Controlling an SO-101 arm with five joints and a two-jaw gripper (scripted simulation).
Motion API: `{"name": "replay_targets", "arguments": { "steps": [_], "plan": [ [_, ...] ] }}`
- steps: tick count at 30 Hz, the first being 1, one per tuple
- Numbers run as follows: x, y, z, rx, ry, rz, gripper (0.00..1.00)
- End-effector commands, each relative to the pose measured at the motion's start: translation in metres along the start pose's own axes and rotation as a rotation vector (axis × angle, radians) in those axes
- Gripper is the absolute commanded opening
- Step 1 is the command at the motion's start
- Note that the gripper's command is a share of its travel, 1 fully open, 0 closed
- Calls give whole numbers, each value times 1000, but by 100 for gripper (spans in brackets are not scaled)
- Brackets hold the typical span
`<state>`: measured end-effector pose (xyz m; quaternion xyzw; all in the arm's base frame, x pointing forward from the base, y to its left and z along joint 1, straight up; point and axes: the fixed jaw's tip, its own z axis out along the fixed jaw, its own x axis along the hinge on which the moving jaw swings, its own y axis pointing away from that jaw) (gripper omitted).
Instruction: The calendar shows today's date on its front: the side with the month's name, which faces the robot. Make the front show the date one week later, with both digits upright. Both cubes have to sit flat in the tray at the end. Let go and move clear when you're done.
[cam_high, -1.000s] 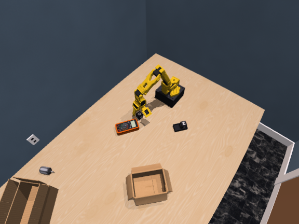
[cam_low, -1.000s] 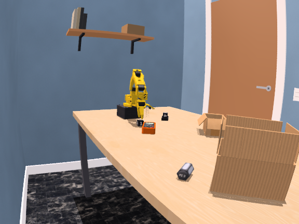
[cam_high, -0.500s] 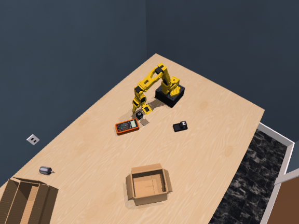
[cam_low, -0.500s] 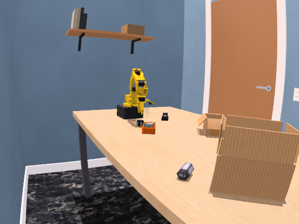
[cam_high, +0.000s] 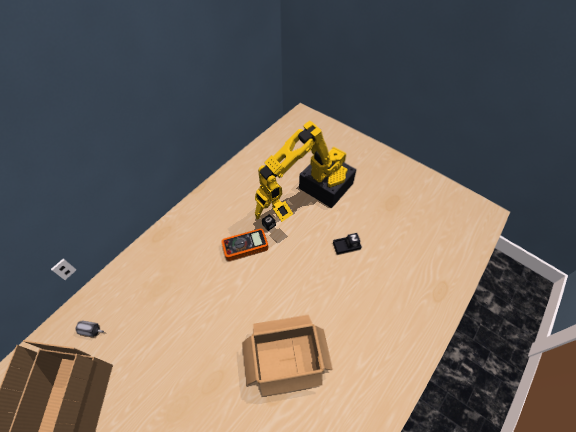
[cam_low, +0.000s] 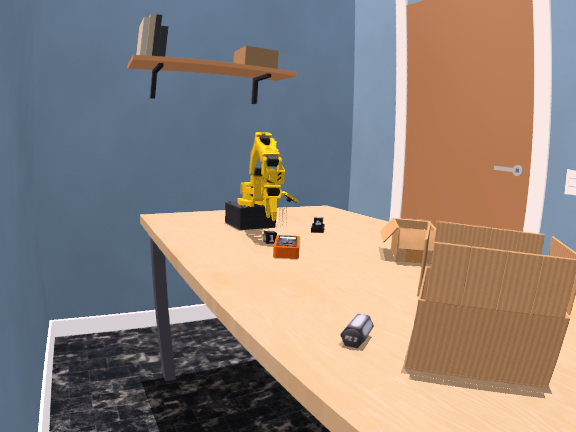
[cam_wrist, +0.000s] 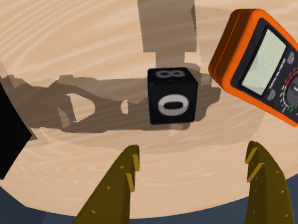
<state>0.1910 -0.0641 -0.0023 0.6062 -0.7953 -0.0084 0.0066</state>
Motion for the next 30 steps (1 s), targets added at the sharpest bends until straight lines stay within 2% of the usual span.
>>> {"name": "replay_targets", "arguments": {
  "steps": [1, 7, 11, 15, 17, 24, 27, 30],
  "plan": [
    [2, -4, -6, 26, 0, 0, 36],
    [2, -8, -13, 69, 3, 0, 36],
    [3, -17, -30, 156, 8, 0, 36],
    [4, -26, -53, 275, 15, 1, 35],
    [4, -26, -53, 275, 15, 1, 35],
    [4, -35, -92, 464, 27, 1, 35],
    [4, -35, -101, 507, 29, 1, 35],
    [4, -36, -104, 524, 30, 1, 35]
  ]
}}
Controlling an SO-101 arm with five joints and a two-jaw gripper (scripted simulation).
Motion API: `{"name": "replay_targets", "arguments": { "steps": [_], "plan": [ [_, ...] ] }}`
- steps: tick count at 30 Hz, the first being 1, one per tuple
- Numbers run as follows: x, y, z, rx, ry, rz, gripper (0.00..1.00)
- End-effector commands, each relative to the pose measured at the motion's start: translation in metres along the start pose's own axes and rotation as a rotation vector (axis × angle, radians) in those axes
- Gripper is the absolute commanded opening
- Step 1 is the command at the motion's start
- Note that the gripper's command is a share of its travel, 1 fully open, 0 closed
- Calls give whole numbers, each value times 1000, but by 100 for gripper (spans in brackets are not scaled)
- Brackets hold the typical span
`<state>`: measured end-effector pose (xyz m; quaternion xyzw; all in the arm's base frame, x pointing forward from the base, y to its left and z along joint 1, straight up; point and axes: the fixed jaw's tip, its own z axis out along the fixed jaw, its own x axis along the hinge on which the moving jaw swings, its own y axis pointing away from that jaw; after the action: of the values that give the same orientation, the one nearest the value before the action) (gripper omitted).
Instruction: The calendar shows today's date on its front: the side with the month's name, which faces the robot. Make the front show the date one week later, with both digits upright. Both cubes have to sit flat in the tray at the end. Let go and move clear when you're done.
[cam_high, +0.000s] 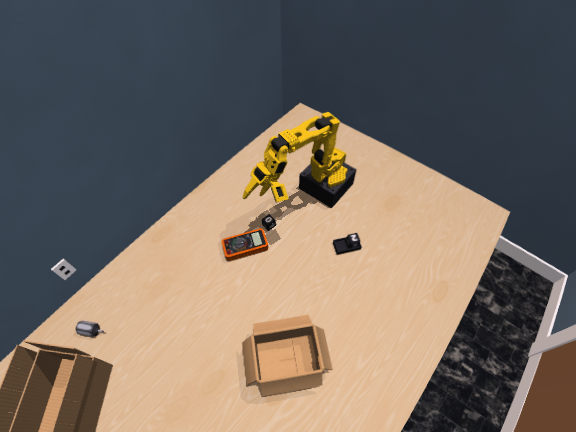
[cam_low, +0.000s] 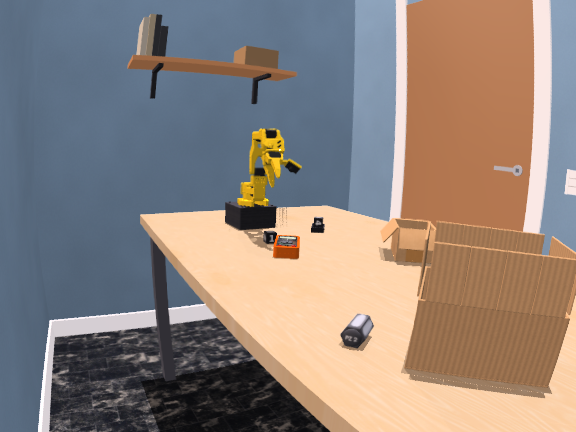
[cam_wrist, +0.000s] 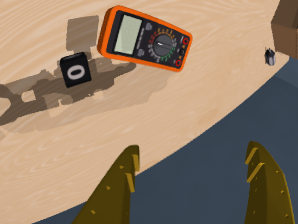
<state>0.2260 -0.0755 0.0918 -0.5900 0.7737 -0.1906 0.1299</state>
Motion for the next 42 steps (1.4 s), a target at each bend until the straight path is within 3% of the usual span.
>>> {"name": "replay_targets", "arguments": {
  "steps": [1, 11, 19, 21, 29, 36, 38, 42],
  "plan": [
    [3, -5, -8, 39, 6, 0, 35],
    [-1, -5, -8, 39, -2, -13, 35],
    [-30, -4, -8, 42, -58, -103, 35],
    [-30, -4, -8, 42, -58, -103, 35],
    [-87, 8, -12, 44, -172, -287, 35],
    [-145, 37, -24, 41, -300, -496, 35],
    [-145, 37, -24, 41, -300, -496, 35],
    [-174, 59, -34, 38, -375, -619, 35]
  ]
}}
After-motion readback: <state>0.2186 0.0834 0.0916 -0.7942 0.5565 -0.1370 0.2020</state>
